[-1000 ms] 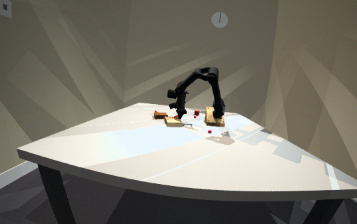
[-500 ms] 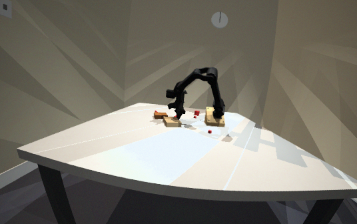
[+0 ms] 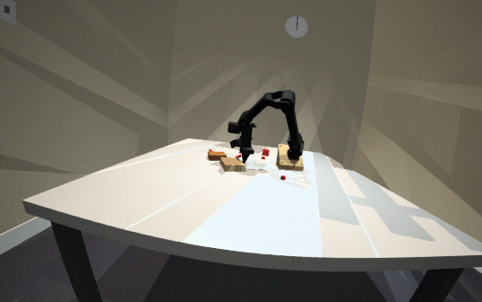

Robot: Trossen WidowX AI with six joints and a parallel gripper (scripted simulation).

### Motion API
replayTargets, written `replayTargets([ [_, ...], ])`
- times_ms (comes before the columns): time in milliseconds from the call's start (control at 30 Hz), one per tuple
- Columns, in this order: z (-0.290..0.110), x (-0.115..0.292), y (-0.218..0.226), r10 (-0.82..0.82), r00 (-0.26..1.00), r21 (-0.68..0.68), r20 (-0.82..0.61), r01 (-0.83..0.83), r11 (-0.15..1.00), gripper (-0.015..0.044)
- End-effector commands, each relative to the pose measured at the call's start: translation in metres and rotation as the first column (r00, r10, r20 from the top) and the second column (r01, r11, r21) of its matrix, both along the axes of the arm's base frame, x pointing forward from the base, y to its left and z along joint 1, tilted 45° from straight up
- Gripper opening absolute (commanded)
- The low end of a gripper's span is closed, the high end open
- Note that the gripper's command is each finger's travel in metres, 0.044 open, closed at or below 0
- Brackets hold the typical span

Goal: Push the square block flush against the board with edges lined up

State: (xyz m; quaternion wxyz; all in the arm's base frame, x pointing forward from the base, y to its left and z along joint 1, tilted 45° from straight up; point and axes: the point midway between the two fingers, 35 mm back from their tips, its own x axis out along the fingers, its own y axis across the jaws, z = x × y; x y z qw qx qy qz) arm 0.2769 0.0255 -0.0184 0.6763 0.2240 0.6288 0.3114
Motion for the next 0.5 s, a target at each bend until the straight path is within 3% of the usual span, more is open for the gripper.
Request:
replayTargets([
  [0,0.000,-0.007,-0.002,0.002,1.000,-0.005,0.011,-0.002,1.000,0.0000],
  [467,-0.001,-0.021,-0.003,0.000,1.000,0.001,0.000,0.000,1.000,0.0000],
])
